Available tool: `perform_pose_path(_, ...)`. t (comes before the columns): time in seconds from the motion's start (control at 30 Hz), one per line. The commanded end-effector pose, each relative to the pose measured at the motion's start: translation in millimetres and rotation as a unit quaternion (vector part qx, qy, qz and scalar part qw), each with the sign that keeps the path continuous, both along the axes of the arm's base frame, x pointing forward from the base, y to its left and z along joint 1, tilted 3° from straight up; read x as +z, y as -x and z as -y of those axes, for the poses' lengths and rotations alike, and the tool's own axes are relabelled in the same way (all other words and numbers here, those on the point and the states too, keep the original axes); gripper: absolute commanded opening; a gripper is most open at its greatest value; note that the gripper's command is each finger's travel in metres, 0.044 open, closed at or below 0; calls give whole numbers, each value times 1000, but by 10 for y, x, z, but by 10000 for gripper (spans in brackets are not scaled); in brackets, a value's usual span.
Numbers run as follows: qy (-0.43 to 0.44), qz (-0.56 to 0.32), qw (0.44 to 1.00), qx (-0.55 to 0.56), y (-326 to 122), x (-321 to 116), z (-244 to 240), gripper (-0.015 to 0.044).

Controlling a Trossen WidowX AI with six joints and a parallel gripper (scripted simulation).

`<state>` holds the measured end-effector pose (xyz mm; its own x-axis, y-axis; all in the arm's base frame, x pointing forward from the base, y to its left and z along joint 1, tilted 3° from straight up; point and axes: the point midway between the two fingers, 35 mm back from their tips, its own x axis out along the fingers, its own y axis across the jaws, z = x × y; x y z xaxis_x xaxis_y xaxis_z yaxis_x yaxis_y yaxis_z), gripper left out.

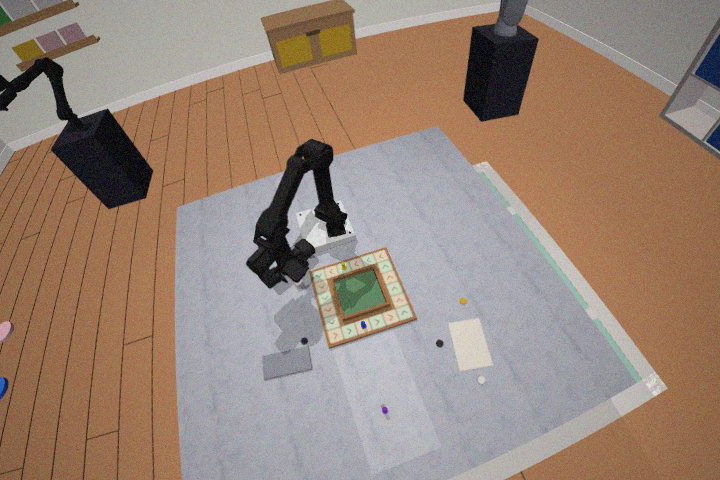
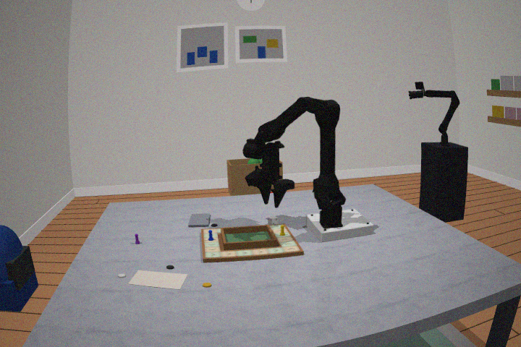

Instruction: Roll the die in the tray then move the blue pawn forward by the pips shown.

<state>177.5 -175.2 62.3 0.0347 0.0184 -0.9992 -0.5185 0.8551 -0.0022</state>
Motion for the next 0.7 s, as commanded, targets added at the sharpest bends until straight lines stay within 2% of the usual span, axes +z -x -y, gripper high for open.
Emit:
perform_pose_path(0.0,-6,-9,1000,0,26,-100,-21,275)
perform_pose_path(0.67,-6,-9,1000,0,15,-437,-39,275)
